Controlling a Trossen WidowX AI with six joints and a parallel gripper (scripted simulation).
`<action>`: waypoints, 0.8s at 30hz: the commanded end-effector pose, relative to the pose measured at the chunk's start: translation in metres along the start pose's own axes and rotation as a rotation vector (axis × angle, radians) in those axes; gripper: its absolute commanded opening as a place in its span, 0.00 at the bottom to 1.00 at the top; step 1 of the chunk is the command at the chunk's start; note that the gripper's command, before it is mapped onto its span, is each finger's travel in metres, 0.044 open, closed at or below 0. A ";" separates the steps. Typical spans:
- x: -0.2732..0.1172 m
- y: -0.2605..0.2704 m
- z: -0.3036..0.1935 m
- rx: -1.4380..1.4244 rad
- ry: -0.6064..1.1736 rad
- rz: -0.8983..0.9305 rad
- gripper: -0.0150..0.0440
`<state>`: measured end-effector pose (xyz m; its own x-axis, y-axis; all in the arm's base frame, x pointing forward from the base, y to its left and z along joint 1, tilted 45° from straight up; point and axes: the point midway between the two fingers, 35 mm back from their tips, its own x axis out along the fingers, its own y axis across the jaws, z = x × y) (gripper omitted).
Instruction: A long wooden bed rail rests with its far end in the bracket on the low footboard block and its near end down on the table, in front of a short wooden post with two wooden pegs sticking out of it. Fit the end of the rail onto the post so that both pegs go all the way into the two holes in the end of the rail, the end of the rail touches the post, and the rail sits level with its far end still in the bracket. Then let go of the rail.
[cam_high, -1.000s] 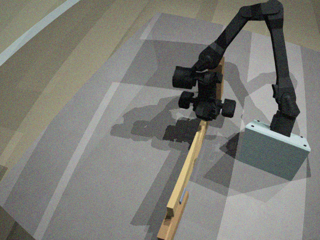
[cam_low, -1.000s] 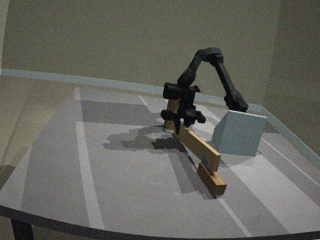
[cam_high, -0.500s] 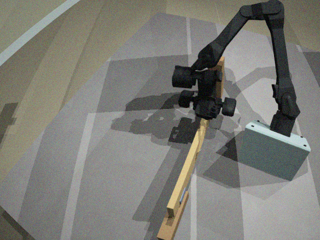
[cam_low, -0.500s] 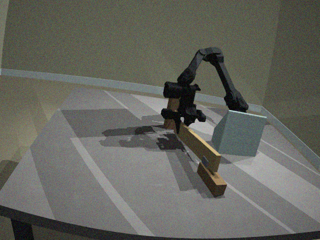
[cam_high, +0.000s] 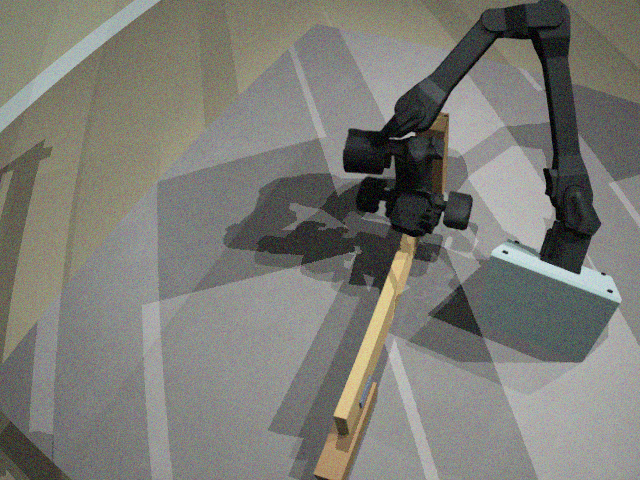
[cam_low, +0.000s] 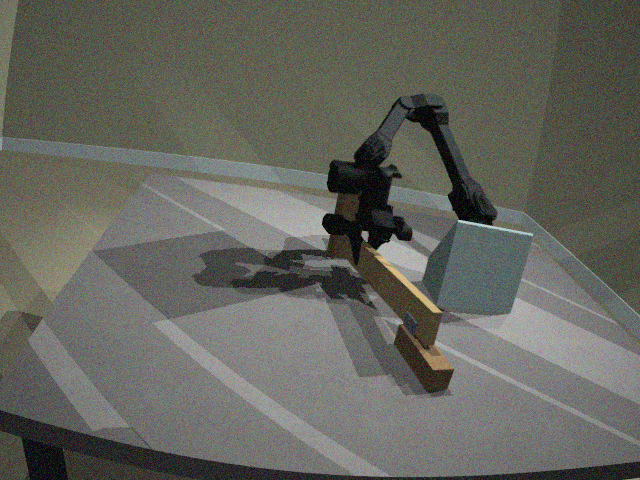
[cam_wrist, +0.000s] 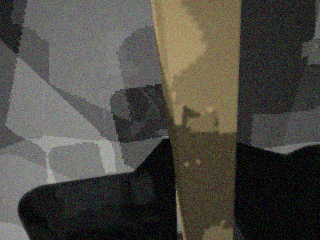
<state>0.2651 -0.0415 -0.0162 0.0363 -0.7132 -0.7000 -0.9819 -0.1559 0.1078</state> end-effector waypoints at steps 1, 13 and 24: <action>-0.005 -0.002 0.002 0.000 -0.013 -0.007 0.25; -0.011 -0.002 0.002 0.000 -0.013 -0.007 0.25; -0.017 -0.002 0.002 0.000 -0.013 -0.007 0.25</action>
<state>0.2653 -0.0332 -0.0076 0.0367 -0.7148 -0.6984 -0.9817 -0.1566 0.1087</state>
